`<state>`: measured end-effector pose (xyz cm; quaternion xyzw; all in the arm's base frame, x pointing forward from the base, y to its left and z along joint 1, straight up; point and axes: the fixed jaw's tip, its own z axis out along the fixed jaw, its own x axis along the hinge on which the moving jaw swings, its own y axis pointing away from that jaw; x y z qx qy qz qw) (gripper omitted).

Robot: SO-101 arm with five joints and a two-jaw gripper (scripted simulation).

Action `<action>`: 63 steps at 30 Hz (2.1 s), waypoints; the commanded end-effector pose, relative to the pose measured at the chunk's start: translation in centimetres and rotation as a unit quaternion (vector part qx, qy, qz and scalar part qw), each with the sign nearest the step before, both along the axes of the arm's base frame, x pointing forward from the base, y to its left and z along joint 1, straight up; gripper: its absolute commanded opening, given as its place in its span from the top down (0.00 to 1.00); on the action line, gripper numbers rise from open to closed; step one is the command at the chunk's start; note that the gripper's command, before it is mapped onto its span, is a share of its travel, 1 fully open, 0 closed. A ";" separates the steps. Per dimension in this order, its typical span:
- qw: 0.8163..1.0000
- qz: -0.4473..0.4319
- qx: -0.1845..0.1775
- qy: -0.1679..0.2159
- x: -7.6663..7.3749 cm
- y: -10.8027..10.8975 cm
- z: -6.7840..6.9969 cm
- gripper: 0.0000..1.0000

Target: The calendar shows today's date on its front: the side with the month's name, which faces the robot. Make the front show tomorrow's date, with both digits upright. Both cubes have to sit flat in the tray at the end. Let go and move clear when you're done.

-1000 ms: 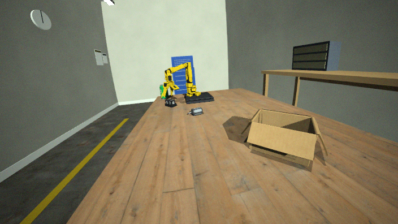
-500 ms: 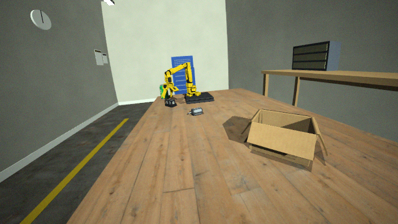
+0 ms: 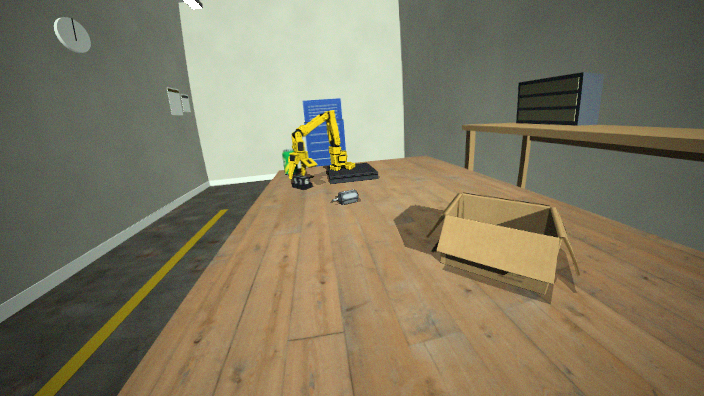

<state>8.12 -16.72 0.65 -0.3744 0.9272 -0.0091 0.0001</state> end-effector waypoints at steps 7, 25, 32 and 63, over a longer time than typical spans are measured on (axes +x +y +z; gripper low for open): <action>1.000 -0.010 0.009 0.004 -0.3 0.3 -1.1 0.65; 1.000 -0.010 0.009 0.004 -0.3 0.2 -1.1 0.66; 1.000 -0.010 0.009 0.004 -0.2 0.1 -1.1 0.68; 1.000 -0.010 0.009 0.004 0.3 -0.4 -1.1 0.79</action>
